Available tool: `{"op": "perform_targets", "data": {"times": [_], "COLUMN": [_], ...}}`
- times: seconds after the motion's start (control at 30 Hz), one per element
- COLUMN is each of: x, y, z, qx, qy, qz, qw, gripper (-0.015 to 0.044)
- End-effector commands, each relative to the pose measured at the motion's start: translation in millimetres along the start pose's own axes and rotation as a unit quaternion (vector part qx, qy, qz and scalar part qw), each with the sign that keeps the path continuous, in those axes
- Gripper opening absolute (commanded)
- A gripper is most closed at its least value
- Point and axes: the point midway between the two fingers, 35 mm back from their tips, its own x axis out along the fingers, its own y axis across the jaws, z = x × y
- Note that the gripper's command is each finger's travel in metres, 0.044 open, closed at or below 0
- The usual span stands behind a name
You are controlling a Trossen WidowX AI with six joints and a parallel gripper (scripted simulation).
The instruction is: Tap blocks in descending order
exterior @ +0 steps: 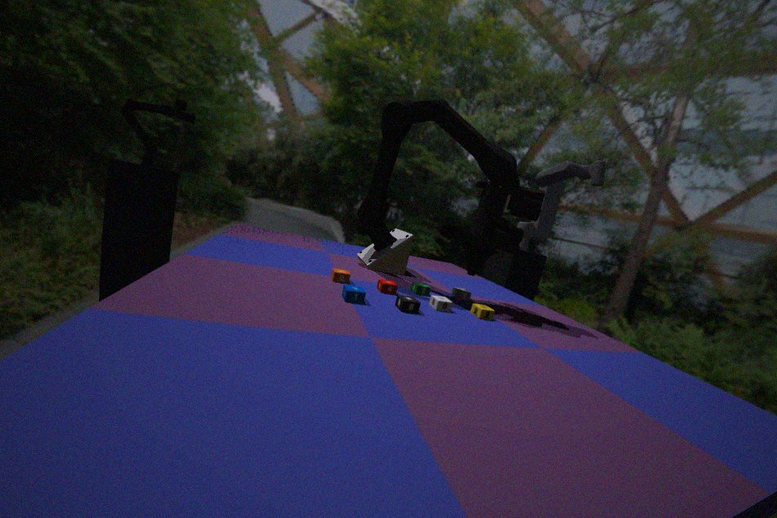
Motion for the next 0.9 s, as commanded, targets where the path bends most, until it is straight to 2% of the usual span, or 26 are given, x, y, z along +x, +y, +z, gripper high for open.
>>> {"op": "perform_targets", "data": {"times": [0.0, 0.27, 0.57, 0.87], "x": [-54.9, -68.2, -79.3, -64.3], "y": [1.8, -9.4, -154.1, -293.4], "z": [0.2, 3.5, 32.3, -6.6], "qx": [0.002, 0.001, -0.002, 0.001], "qy": [-0.008, -0.008, -0.014, -0.009], "qz": [0.008, 0.011, 0.031, 0.006], "qw": [1.0, 1.0, 0.999, 1.0], "gripper": [0.002, 0.002, 0.002, 0.002]}}
